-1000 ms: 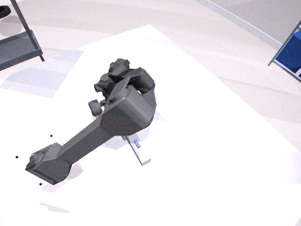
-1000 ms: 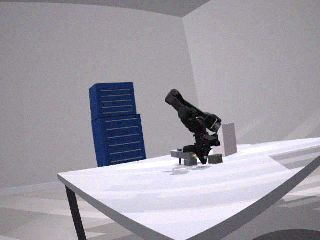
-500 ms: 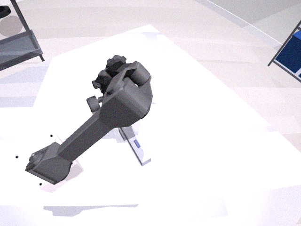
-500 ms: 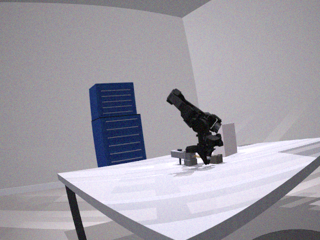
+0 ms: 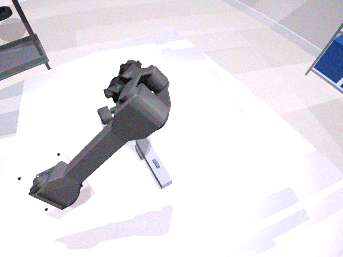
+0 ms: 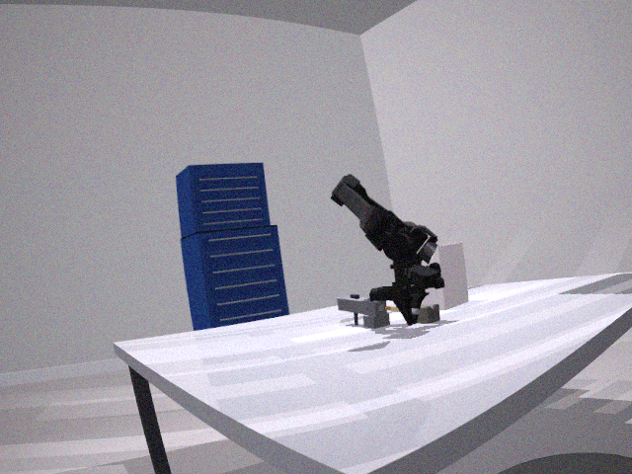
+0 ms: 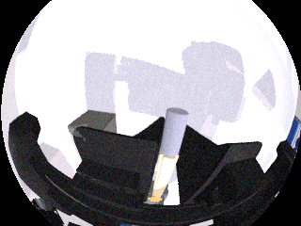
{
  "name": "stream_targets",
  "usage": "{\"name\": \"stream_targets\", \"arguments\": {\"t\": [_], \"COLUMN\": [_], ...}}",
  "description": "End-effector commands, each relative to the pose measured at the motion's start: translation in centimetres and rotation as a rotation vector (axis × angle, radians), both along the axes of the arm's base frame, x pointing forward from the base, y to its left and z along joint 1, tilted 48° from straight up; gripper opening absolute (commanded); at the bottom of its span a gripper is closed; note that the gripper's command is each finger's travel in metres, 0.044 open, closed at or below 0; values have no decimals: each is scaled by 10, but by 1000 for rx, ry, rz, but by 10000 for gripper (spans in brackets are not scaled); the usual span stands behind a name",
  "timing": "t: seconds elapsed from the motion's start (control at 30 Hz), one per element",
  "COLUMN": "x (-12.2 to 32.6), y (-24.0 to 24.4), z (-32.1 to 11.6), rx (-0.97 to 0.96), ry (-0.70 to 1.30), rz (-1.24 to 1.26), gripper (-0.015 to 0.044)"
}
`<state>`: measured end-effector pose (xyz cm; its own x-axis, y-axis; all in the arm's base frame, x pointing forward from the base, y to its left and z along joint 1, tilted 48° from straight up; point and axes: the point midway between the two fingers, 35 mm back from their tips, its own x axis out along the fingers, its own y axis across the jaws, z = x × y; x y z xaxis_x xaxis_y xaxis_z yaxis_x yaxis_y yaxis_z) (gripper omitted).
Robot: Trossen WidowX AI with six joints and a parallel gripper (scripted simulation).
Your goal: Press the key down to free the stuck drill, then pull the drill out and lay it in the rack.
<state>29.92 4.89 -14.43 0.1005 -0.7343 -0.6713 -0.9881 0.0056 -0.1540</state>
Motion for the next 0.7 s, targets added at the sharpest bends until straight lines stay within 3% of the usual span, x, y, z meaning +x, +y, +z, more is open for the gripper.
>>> {"name": "stream_targets", "arguments": {"t": [0.0, 0.67], "x": [0, 0], "y": [2, 5], "z": [2, 10], "rx": [5, 5], "ry": [-1, -1], "rz": [-1, -1], "gripper": [0, 0]}}
